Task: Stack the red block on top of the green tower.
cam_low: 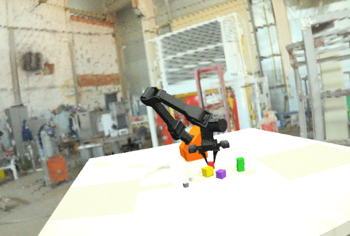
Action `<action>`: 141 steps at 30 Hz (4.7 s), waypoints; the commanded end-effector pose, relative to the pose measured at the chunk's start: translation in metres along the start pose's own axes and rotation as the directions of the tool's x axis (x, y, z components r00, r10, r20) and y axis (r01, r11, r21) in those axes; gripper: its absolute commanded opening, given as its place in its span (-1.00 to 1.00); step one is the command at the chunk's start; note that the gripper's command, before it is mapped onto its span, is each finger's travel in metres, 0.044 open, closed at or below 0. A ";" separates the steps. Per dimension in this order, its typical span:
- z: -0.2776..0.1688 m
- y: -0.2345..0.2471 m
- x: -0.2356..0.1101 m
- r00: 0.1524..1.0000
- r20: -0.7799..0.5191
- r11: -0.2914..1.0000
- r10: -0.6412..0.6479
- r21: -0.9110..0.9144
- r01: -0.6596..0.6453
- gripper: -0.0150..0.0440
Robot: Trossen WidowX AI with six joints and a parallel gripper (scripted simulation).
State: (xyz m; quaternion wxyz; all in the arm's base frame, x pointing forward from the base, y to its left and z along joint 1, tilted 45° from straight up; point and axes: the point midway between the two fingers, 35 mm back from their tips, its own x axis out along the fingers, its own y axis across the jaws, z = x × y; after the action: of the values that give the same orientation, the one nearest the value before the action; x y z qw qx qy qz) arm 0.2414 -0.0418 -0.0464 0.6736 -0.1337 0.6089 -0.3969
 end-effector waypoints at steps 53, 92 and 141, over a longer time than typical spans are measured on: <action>0.039 0.046 -0.116 1.000 -0.006 1.000 0.010 0.005 -0.010 -0.49; 0.088 0.123 -0.076 1.000 -0.001 1.000 0.014 0.009 -0.013 -0.49; 0.088 0.123 -0.058 1.000 -0.006 1.000 0.015 0.013 -0.015 0.58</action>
State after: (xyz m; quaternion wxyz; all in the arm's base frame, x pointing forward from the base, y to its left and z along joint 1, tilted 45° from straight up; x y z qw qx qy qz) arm 0.3719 0.0524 -0.0670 0.6757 -0.1235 0.6095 -0.3959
